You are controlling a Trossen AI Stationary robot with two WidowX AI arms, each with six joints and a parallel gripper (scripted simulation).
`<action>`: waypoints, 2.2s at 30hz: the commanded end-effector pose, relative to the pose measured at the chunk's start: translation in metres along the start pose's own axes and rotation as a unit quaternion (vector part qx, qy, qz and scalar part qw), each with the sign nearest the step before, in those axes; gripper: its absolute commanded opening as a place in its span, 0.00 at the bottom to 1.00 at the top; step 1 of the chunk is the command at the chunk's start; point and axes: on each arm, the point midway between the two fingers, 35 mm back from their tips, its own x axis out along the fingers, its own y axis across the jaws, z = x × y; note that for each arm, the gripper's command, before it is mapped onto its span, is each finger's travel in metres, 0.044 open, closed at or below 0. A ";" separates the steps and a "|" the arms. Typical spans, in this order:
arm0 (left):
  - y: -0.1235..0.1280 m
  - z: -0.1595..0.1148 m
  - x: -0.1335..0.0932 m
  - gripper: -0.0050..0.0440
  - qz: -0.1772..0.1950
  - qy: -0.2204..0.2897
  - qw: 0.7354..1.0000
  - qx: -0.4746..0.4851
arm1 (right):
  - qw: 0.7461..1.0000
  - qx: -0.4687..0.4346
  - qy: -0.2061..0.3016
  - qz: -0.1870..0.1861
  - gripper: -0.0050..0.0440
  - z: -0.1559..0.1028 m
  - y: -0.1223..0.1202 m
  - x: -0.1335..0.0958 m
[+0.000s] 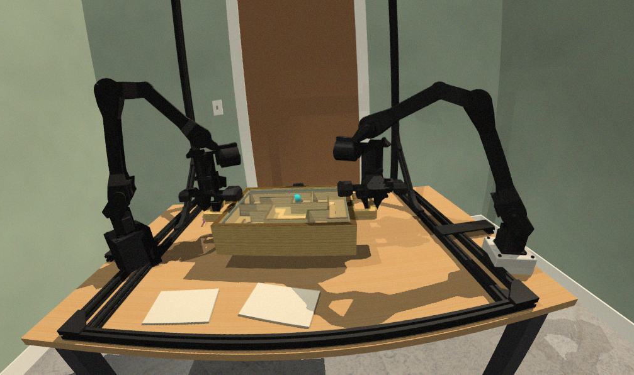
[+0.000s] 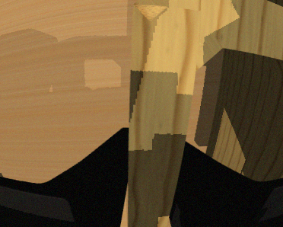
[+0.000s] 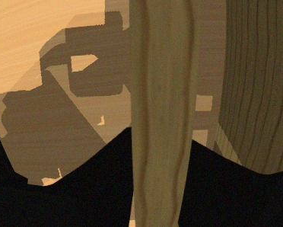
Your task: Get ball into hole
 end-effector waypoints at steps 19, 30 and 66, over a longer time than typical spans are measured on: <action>-0.001 0.002 -0.005 0.14 0.015 0.023 1.000 0.000 | 1.000 0.000 -0.024 -0.014 0.14 -0.001 0.000 0.006; 0.001 0.000 0.002 0.14 -0.002 0.006 1.000 0.000 | 1.000 0.000 -0.007 0.003 0.14 0.000 -0.001 -0.002; 0.001 0.000 0.006 0.14 -0.010 0.007 1.000 0.000 | 1.000 0.000 -0.007 0.011 0.14 0.000 -0.001 -0.006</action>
